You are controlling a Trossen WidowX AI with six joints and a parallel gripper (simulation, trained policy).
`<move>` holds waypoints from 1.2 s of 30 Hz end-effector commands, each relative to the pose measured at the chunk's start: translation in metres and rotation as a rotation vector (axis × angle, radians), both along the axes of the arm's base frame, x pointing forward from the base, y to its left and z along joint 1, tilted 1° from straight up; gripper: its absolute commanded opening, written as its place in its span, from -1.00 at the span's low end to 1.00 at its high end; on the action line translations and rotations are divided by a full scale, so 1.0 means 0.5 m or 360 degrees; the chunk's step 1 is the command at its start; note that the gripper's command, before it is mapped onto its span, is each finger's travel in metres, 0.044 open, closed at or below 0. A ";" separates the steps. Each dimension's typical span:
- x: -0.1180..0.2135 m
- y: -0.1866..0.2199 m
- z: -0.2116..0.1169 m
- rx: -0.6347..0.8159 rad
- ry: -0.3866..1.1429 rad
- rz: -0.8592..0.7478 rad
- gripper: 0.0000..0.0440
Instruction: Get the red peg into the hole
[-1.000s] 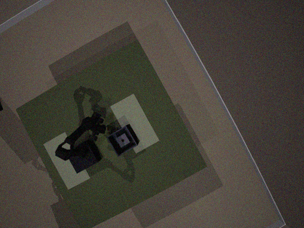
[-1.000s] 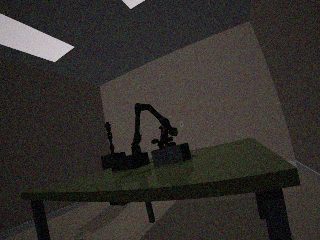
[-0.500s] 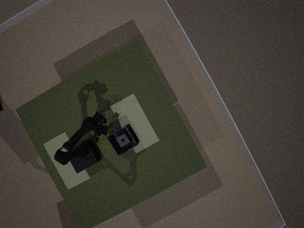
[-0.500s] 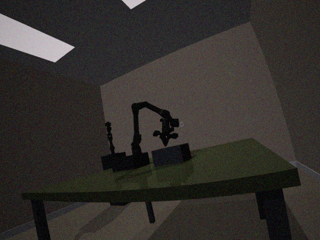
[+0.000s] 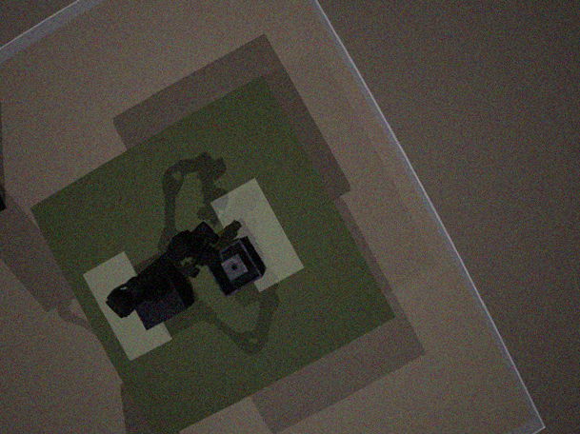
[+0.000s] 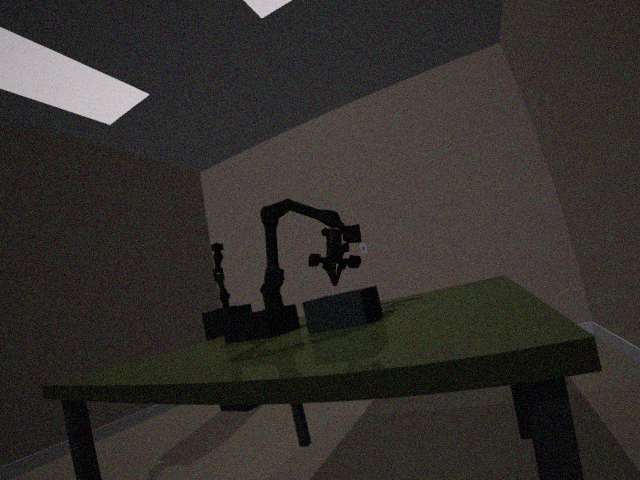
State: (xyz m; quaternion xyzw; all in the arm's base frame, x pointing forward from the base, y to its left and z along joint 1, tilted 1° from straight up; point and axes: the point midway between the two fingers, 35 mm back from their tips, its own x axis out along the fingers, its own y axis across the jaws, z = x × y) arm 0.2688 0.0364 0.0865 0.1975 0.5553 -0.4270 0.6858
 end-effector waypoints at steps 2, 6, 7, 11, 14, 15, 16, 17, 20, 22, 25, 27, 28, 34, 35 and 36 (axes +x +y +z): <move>0.028 -0.042 -0.001 -0.0006 -0.0024 -0.0055 -1.00; 0.049 -0.076 -0.009 0.0003 -0.0036 -0.0082 -1.00; 0.054 -0.084 -0.011 0.0006 -0.0039 -0.0086 -1.00; 0.074 -0.116 -0.023 0.0026 -0.0046 -0.0092 -1.00; 0.088 -0.138 -0.033 0.0050 -0.0047 -0.0085 -1.00; 0.092 -0.144 -0.037 0.0058 -0.0047 -0.0081 -1.00; 0.096 -0.151 -0.041 0.0067 -0.0046 -0.0075 -1.00; 0.100 -0.157 -0.045 0.0076 -0.0045 -0.0069 -1.00; 0.111 -0.173 -0.058 0.0105 -0.0042 -0.0044 -1.00; 0.118 -0.182 -0.070 0.0125 -0.0040 -0.0023 -1.00; 0.124 -0.191 -0.089 0.0157 -0.0032 0.0014 -1.00; 0.126 -0.195 -0.102 0.0182 -0.0018 0.0043 -0.99; 0.126 -0.195 -0.109 0.0194 -0.0007 0.0057 -0.95; 0.125 -0.200 -0.148 0.0267 0.0050 0.0110 -0.33; 0.127 -0.202 -0.152 0.0279 0.0051 0.0110 -0.28; 0.131 -0.206 -0.153 0.0280 0.0055 0.0131 -0.27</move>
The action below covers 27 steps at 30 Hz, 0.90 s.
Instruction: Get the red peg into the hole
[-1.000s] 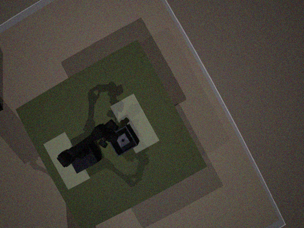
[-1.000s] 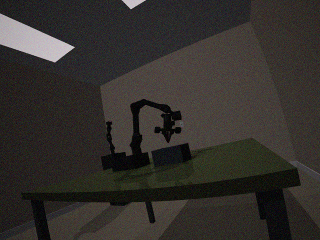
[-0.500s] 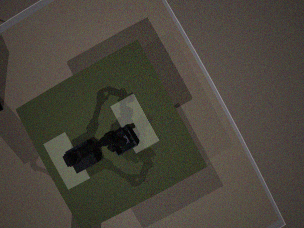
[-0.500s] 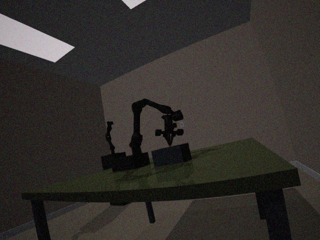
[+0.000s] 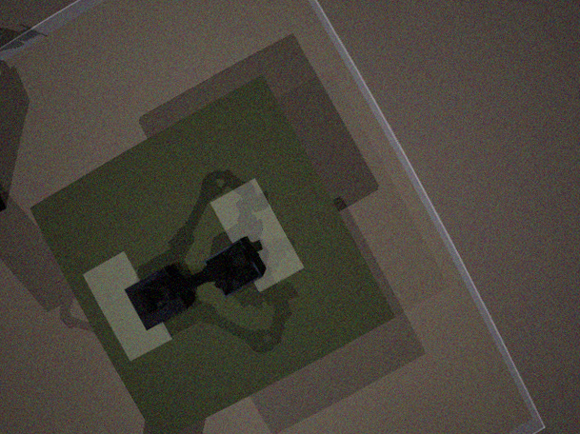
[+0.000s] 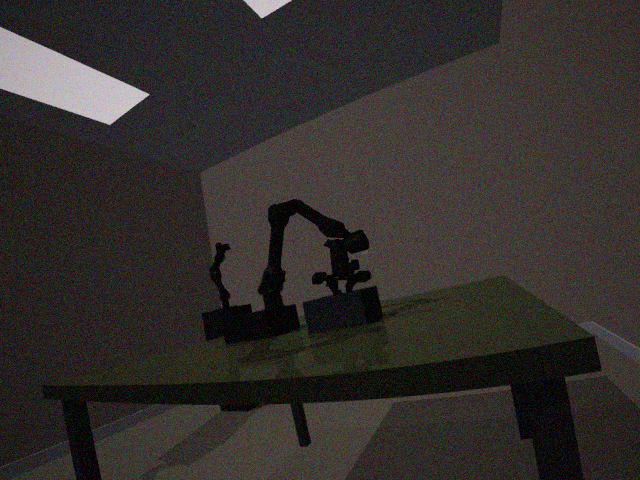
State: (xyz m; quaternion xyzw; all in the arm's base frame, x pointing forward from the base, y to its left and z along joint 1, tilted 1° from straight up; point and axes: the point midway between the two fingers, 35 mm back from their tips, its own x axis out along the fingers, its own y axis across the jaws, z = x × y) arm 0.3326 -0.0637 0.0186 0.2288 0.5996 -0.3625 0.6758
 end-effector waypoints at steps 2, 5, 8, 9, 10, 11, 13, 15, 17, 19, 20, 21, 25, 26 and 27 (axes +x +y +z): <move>0.012 -0.012 -0.017 0.0042 0.0019 0.0060 -0.20; 0.027 -0.016 -0.012 0.0070 0.0018 0.0053 0.13; 0.046 -0.019 -0.005 0.0105 0.0010 0.0050 0.45; 0.054 -0.019 -0.002 0.0117 0.0004 0.0050 0.56; 0.061 -0.020 0.001 0.0130 -0.0003 0.0050 0.67; 0.069 -0.020 0.004 0.0142 -0.0011 0.0052 0.77; 0.086 -0.020 0.010 0.0168 -0.0028 0.0058 0.96; 0.106 -0.017 0.020 0.0202 -0.0064 0.0058 1.00; 0.126 -0.014 0.030 0.0229 -0.0103 0.0069 1.00; 0.147 -0.011 0.041 0.0253 -0.0144 0.0083 1.00; 0.156 -0.009 0.047 0.0265 -0.0163 0.0090 1.00; 0.166 -0.007 0.052 0.0275 -0.0183 0.0098 1.00; 0.182 -0.004 0.062 0.0293 -0.0219 0.0111 1.00; 0.183 -0.004 0.062 0.0293 -0.0220 0.0111 1.00; 0.183 -0.004 0.062 0.0293 -0.0221 0.0111 1.00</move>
